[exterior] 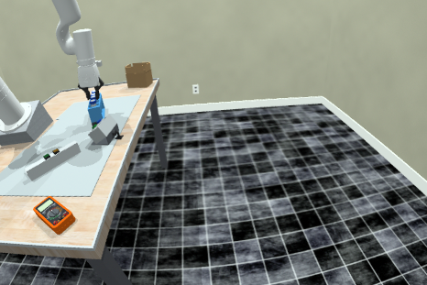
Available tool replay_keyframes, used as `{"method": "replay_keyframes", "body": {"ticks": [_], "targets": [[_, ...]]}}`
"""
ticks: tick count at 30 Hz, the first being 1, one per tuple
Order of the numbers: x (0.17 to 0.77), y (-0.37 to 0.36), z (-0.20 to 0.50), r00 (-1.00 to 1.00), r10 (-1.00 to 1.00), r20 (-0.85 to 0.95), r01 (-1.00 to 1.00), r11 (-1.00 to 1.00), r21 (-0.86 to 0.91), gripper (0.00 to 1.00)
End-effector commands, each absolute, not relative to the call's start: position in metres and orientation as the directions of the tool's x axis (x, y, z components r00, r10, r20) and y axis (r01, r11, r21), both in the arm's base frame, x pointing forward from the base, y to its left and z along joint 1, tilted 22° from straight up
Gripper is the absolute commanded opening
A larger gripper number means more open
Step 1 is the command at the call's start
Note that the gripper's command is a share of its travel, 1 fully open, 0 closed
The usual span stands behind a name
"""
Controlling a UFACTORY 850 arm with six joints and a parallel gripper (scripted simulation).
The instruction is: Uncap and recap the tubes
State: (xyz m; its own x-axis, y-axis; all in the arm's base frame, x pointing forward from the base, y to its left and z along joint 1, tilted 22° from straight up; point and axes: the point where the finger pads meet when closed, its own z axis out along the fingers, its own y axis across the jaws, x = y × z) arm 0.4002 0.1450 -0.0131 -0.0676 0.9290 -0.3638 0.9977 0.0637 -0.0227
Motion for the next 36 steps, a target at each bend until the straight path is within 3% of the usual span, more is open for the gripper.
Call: {"method": "replay_keyframes", "body": {"ticks": [1, 6, 15, 16, 30, 34, 36], "targets": [[0.4007, 0.1455, -0.0128, 0.160, 0.919, -0.360, 0.986, -0.128, 0.112, 0.46], [0.4007, 0.1455, -0.0128, 0.374, 0.868, -0.327, 0.926, -0.329, 0.186, 0.46], [0.4007, 0.1455, -0.0127, 0.387, 0.863, -0.324, 0.920, -0.340, 0.193, 0.46], [0.4006, 0.1455, -0.0127, 0.387, 0.863, -0.324, 0.920, -0.340, 0.193, 0.00], [0.4007, 0.1455, -0.0127, 0.387, 0.863, -0.324, 0.920, -0.340, 0.193, 0.00], [0.4006, 0.1455, -0.0127, 0.197, 0.914, -0.356, 0.979, -0.162, 0.125, 0.00], [0.4006, 0.1455, -0.0127, 0.197, 0.914, -0.356, 0.979, -0.162, 0.125, 0.00]]}}
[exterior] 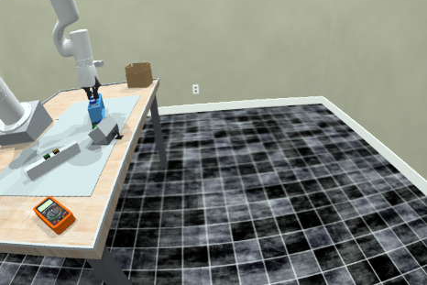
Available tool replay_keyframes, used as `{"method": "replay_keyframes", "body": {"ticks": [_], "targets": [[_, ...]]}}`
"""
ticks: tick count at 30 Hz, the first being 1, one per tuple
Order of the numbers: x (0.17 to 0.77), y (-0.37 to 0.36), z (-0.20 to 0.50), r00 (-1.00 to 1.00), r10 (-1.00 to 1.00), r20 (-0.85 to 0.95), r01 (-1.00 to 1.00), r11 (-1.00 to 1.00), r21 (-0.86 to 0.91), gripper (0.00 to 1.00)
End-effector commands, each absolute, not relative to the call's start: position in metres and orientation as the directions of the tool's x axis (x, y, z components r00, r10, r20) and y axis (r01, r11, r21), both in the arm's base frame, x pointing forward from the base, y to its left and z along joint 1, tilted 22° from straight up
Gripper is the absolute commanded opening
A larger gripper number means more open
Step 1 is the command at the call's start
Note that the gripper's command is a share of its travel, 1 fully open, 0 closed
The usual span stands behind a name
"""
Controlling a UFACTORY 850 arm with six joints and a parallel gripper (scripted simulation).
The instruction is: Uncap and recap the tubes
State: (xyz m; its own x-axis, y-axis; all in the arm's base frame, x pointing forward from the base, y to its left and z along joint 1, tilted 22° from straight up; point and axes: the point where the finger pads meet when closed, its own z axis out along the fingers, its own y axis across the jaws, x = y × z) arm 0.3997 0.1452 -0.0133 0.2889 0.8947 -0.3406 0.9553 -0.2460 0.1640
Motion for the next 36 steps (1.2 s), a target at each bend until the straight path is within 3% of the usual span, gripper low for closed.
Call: {"method": "replay_keyframes", "body": {"ticks": [1, 15, 23, 31, 36], "targets": [[0.4006, 0.1455, -0.0127, 0.148, 0.921, -0.362, 0.987, -0.116, 0.107, 0.00], [0.4006, 0.1456, -0.0125, -0.509, 0.787, -0.349, 0.859, 0.492, -0.143, 0.00], [0.4006, 0.1456, -0.0125, -0.717, 0.630, -0.297, 0.694, 0.681, -0.232, 0.00], [0.4006, 0.1456, -0.0124, -0.920, 0.340, -0.193, 0.387, 0.863, -0.324, 0.00], [0.4006, 0.1456, -0.0124, -0.920, 0.340, -0.193, 0.387, 0.863, -0.324, 0.00]]}}
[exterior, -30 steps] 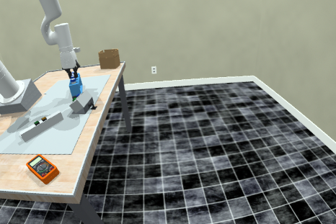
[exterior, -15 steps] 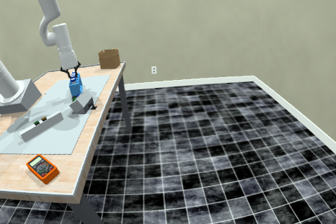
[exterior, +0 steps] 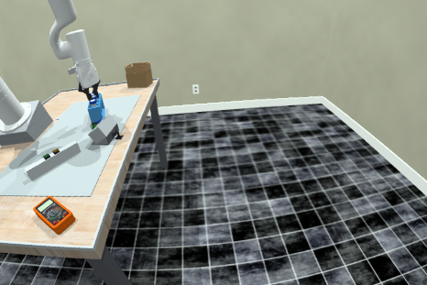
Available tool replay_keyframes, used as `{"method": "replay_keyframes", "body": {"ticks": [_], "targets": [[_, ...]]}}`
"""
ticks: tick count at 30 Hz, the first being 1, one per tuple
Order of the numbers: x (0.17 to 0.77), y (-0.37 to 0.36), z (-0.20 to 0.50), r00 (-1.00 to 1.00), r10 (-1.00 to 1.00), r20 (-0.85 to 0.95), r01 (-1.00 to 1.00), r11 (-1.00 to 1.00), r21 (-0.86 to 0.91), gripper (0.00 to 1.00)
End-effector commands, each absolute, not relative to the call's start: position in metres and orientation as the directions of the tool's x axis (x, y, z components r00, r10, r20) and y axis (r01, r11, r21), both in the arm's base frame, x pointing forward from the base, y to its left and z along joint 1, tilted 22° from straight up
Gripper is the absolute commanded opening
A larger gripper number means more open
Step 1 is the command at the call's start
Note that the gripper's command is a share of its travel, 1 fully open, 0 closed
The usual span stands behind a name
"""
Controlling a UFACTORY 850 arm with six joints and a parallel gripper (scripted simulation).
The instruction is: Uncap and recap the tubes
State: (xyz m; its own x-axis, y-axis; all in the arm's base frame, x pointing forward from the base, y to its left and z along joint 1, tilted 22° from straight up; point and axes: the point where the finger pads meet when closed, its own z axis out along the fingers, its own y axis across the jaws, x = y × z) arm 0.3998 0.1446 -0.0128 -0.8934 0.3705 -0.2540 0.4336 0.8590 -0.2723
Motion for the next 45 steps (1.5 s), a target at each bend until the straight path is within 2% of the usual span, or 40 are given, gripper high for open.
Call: {"method": "replay_keyframes", "body": {"ticks": [1, 4, 5, 17, 20, 25, 30, 32, 34, 36, 40, 45], "targets": [[0.4006, 0.1456, -0.0124, -0.920, 0.340, -0.193, 0.387, 0.863, -0.324, 0.00], [0.4005, 0.1456, -0.0124, -0.920, 0.340, -0.193, 0.387, 0.863, -0.324, 0.00], [0.4005, 0.1456, -0.0124, -0.920, 0.340, -0.193, 0.387, 0.863, -0.324, 0.46], [0.4006, 0.1456, -0.0124, -0.920, 0.340, -0.193, 0.387, 0.863, -0.324, 0.46], [0.4006, 0.1457, -0.0123, -0.796, 0.543, -0.267, 0.603, 0.752, -0.266, 0.46], [0.4006, 0.1457, -0.0123, -0.685, 0.661, -0.308, 0.727, 0.652, -0.218, 0.46], [0.4006, 0.1457, -0.0122, -0.484, 0.801, -0.352, 0.873, 0.468, -0.135, 0.46], [0.4006, 0.1457, -0.0122, -0.484, 0.801, -0.352, 0.873, 0.468, -0.135, 0.46], [0.4006, 0.1457, -0.0122, -0.332, 0.868, -0.370, 0.942, 0.328, -0.075, 0.46], [0.4006, 0.1457, -0.0122, -0.332, 0.868, -0.370, 0.942, 0.328, -0.075, 0.46], [0.4006, 0.1457, -0.0122, -0.125, 0.918, -0.377, 0.991, 0.137, 0.005, 0.46], [0.4007, 0.1458, -0.0122, -0.125, 0.918, -0.377, 0.991, 0.137, 0.005, 0.46]]}}
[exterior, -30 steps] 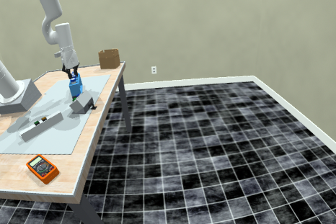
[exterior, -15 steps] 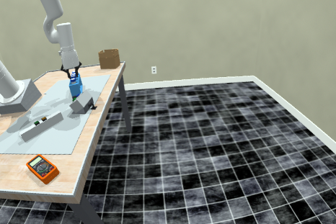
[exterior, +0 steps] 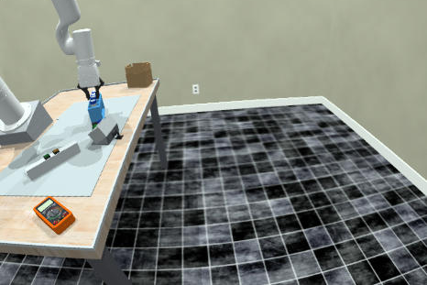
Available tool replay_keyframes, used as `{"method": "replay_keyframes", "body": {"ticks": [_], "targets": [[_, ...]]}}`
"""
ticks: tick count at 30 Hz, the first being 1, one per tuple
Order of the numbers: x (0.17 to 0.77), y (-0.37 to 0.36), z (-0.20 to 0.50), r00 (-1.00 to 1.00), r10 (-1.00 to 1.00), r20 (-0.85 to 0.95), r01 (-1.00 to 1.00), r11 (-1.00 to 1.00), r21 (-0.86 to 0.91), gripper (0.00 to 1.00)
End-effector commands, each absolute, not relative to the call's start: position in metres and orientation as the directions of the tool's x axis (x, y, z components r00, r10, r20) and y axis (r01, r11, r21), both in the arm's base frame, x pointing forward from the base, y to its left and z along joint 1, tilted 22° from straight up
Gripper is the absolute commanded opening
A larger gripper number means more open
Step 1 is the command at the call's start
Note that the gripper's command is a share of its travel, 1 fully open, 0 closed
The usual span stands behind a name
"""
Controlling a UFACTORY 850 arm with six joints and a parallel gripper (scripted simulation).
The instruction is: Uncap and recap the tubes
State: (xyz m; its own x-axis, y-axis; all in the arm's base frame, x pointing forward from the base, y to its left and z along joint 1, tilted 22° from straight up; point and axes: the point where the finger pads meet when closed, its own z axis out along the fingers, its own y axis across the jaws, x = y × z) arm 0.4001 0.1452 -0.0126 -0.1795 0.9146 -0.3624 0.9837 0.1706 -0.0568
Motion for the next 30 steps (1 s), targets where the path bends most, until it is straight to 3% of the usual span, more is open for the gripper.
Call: {"method": "replay_keyframes", "body": {"ticks": [1, 5, 6, 21, 30], "targets": [[0.4007, 0.1458, -0.0122, -0.125, 0.918, -0.377, 0.991, 0.137, 0.005, 0.46], [0.4007, 0.1457, -0.0122, -0.125, 0.918, -0.377, 0.991, 0.137, 0.005, 0.46], [0.4007, 0.1457, -0.0122, -0.125, 0.918, -0.377, 0.991, 0.137, 0.005, 0.00], [0.4006, 0.1457, -0.0123, -0.174, 0.910, -0.377, 0.983, 0.183, -0.013, 0.00], [0.4006, 0.1457, -0.0123, -0.584, 0.740, -0.334, 0.810, 0.560, -0.176, 0.00]]}}
